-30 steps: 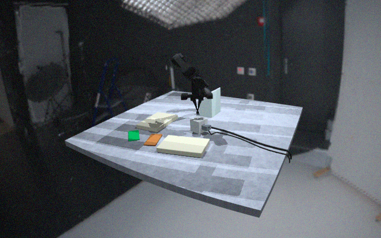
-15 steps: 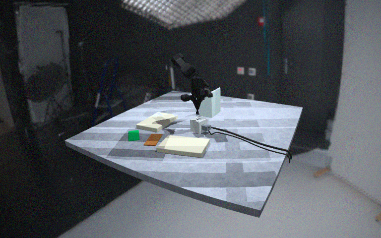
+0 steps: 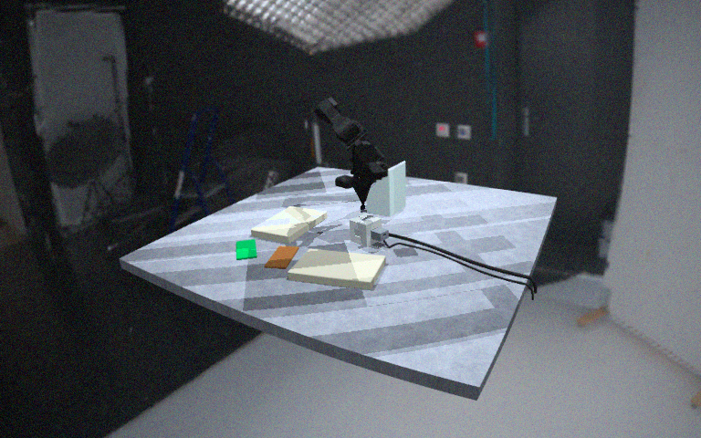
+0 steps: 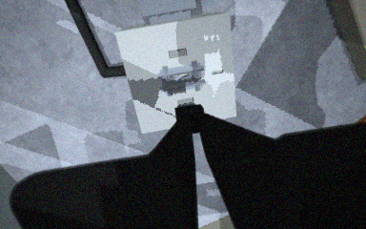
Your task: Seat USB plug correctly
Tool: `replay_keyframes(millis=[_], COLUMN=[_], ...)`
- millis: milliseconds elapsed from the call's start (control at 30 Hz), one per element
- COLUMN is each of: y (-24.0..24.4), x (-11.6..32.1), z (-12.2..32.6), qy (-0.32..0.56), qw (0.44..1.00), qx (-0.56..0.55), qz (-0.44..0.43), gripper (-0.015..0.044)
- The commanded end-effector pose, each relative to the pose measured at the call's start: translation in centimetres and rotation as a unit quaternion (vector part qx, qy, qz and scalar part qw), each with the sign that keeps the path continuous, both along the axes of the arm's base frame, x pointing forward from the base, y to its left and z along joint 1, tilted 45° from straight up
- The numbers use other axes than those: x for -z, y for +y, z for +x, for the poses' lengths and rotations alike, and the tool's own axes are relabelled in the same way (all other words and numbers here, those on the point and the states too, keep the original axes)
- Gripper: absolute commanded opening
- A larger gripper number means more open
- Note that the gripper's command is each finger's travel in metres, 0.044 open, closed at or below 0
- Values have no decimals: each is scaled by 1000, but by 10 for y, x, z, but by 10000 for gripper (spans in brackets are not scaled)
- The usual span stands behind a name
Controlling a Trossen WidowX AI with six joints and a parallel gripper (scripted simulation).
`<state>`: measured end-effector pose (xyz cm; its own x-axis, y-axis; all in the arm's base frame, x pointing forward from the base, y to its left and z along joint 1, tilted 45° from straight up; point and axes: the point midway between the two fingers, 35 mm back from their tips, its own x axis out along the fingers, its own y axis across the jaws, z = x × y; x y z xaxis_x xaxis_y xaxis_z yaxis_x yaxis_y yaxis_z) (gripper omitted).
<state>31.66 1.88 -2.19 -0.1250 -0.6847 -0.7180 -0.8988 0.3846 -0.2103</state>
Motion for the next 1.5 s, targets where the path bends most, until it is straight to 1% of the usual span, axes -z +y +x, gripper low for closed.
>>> replay_keyframes(millis=[0, 1467], y=[0, -1], x=[0, 4], z=[0, 1], qy=[14, 7], qw=[1000, 1000], qx=[-15, -16], qz=[3, 14], gripper=[0, 0])
